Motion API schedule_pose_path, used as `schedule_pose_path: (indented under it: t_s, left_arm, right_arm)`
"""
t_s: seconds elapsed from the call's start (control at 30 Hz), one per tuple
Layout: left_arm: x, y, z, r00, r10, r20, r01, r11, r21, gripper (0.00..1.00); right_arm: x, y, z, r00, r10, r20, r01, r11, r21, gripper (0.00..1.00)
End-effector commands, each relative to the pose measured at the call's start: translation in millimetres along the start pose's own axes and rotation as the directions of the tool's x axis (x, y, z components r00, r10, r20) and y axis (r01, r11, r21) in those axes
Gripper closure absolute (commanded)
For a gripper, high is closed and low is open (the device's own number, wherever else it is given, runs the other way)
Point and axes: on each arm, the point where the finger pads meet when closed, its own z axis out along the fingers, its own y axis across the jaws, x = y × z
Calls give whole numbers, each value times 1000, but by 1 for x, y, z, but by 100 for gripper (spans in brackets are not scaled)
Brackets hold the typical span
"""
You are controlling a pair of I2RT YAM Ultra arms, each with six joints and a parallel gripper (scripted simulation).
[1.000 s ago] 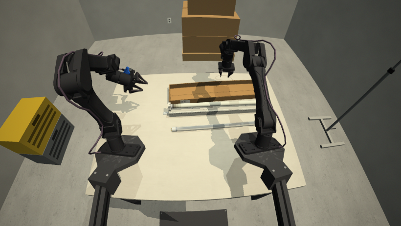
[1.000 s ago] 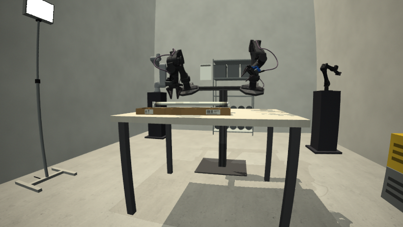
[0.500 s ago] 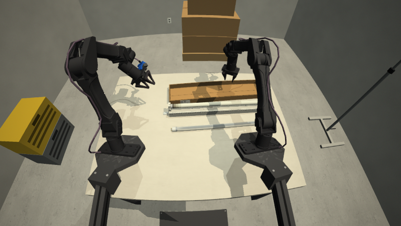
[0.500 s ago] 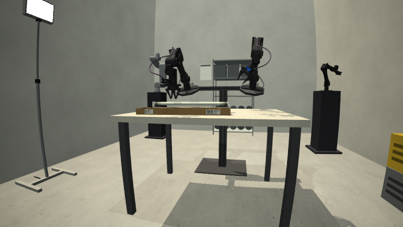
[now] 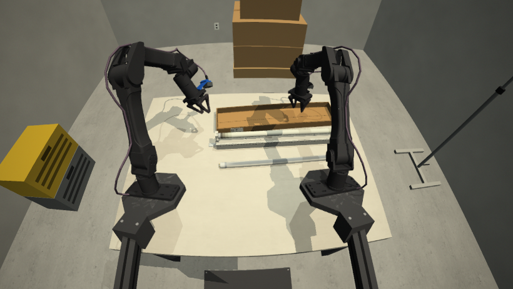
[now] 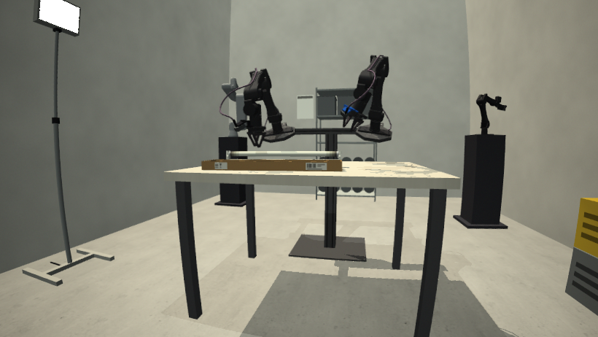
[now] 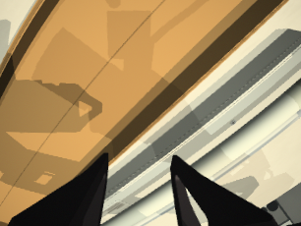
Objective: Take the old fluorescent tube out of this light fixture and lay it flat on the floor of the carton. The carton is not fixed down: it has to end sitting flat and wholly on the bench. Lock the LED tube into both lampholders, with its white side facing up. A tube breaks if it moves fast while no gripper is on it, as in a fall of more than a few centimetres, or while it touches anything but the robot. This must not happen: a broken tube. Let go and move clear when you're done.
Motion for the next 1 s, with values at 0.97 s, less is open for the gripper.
schedule_pose_path:
  t_s: [0.97]
  left_arm:
    - [-45, -57, 121, 484, 735, -475, -800, 592, 100, 51]
  right_arm:
    - [40, -93, 3, 723, 691, 4, -681, 711, 174, 51]
